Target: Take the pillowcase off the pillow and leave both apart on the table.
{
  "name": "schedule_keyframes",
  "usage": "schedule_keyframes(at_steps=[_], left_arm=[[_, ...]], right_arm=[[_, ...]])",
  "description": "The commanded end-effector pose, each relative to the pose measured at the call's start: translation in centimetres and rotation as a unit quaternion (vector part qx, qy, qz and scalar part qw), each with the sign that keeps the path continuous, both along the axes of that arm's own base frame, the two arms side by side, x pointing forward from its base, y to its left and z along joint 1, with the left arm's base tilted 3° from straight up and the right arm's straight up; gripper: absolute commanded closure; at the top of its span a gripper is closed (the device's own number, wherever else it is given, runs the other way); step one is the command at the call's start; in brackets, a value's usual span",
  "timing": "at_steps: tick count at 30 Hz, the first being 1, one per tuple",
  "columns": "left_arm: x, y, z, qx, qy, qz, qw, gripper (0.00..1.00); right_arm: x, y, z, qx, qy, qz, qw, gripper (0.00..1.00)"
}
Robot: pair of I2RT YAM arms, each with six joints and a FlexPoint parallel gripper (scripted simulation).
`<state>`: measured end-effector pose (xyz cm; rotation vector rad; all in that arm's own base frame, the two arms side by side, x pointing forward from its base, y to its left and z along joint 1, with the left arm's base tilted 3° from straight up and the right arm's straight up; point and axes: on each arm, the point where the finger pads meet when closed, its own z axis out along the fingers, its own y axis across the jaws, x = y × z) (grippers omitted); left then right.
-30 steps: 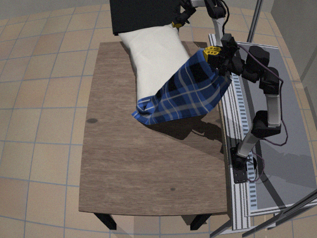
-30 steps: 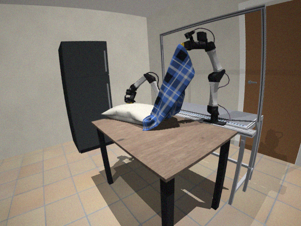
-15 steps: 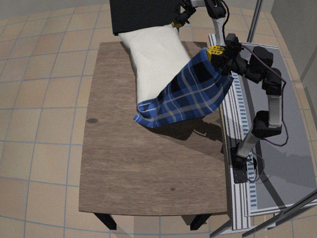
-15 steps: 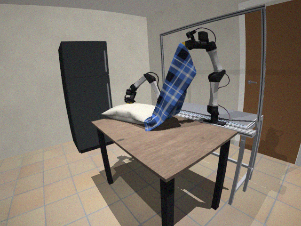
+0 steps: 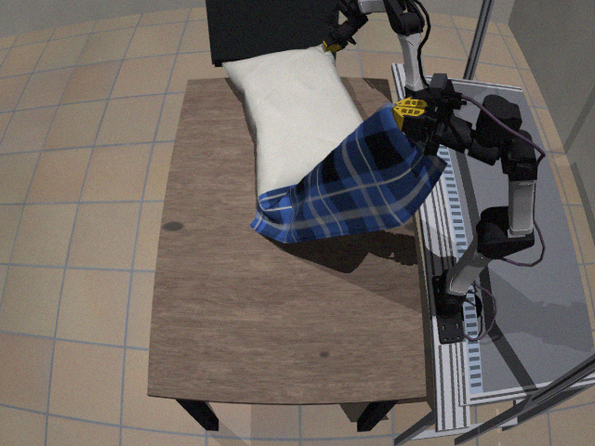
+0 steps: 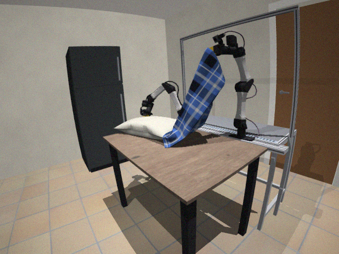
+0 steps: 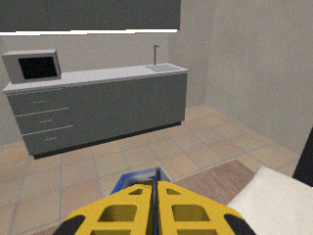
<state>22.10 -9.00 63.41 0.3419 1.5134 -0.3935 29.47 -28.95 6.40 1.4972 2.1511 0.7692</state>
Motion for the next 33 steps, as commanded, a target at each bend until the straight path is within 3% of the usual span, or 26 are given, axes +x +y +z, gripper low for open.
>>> schedule_keyframes(at_steps=[1, 2, 7, 10, 13, 14, 33], left_arm=[[-2.4, 1.1, 1.1, -0.008, -0.023, 0.002, 1.000, 1.00], [-1.6, 1.0, 1.1, -0.007, -0.021, 0.003, 1.000, 1.00], [-2.5, 1.7, 1.6, -0.008, -0.035, 0.016, 0.999, 1.00], [-2.8, 2.5, 0.6, -0.007, -0.014, 0.029, 0.999, 1.00], [-0.9, 3.4, -0.3, -0.007, 0.007, 0.045, 0.999, 1.00], [-2.4, 3.5, 0.7, -0.006, -0.017, 0.053, 0.998, 1.00], [-2.2, 4.2, 0.5, -0.005, -0.015, 0.074, 0.997, 1.00]], right_arm=[[-0.4, -0.8, 0.2, -0.011, -0.003, -0.011, 1.000, 1.00], [-0.4, -0.8, 0.2, -0.011, -0.003, -0.011, 1.000, 1.00], [-0.4, -0.8, 0.2, -0.011, -0.003, -0.011, 1.000, 1.00], [-0.4, -0.8, 0.2, -0.011, -0.003, -0.011, 1.000, 1.00], [-0.4, -0.8, 0.2, -0.011, -0.003, -0.011, 1.000, 1.00], [-0.4, -0.8, 0.2, -0.011, -0.003, -0.011, 1.000, 1.00], [-0.4, -0.8, 0.2, -0.011, -0.004, -0.011, 1.000, 1.00]])
